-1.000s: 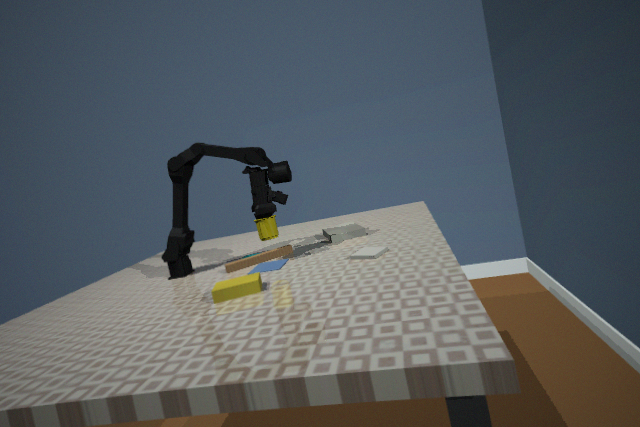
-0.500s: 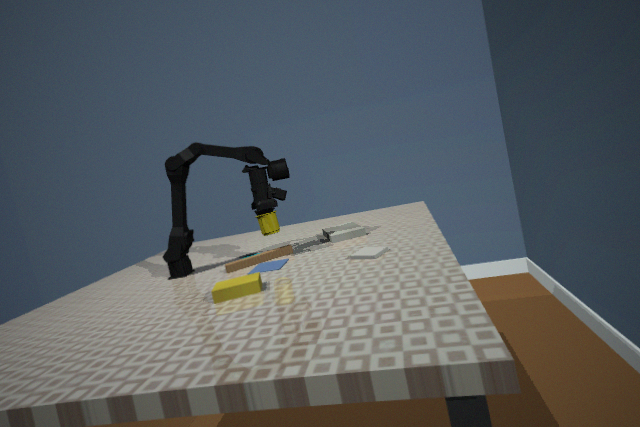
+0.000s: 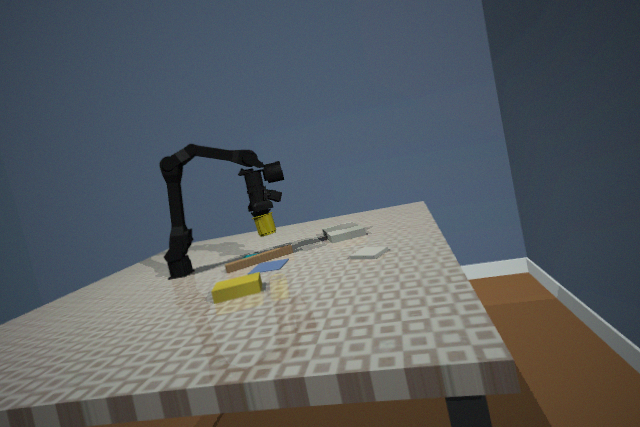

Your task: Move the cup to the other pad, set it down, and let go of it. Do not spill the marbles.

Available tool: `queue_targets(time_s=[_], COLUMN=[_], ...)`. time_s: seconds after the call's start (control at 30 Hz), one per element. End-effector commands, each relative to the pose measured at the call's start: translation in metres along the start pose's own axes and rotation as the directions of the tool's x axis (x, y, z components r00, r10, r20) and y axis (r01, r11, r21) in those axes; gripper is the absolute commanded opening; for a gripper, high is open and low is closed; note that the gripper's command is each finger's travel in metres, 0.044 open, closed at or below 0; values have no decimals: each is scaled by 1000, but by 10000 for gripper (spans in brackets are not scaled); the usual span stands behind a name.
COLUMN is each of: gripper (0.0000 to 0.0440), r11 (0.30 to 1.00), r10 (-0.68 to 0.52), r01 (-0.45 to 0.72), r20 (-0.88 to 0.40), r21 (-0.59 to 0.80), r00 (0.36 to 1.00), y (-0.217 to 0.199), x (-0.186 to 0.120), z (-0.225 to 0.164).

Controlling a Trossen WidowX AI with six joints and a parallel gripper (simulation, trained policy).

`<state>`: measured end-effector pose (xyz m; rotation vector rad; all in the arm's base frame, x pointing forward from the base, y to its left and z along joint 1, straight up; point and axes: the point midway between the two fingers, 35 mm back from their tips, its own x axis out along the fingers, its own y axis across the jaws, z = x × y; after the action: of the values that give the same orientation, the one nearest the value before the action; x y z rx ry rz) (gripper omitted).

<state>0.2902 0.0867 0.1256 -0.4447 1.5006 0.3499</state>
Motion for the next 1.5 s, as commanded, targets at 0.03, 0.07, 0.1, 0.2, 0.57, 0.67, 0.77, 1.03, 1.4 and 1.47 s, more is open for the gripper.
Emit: queue_targets(time_s=[0.03, 0.07, 0.1, 0.2, 0.57, 0.67, 0.77, 1.03, 1.4, 1.47], gripper=[0, 0, 0, 0, 0, 1, 3, 27, 161, 164], r11=[1000, 1000, 1000, 1000, 998, 997, 996, 993, 987, 986], r10=[-9, -10, -10, -12, -17, -18, -20, -27, -23, -17], r01=[9, 9, 10, 12, 16, 17, 18, 25, 7, -3], r20=[6, 6, 7, 8, 13, 13, 11, 17, 94, 119], r21=[13, 16, 19, 28, 68, 80, 91, 117, 160, 164], r00=[1000, 1000, 1000, 1000, 1000, 1000, 1000, 999, 995, 993], y=[6, 7, 8, 12, 23, 26, 29, 33, 29, 29], x=[3, 5, 6, 11, 32, 38, 44, 57, 56, 52], z=[-5, -6, -7, -11, -26, -31, -35, -45, -39, -37])
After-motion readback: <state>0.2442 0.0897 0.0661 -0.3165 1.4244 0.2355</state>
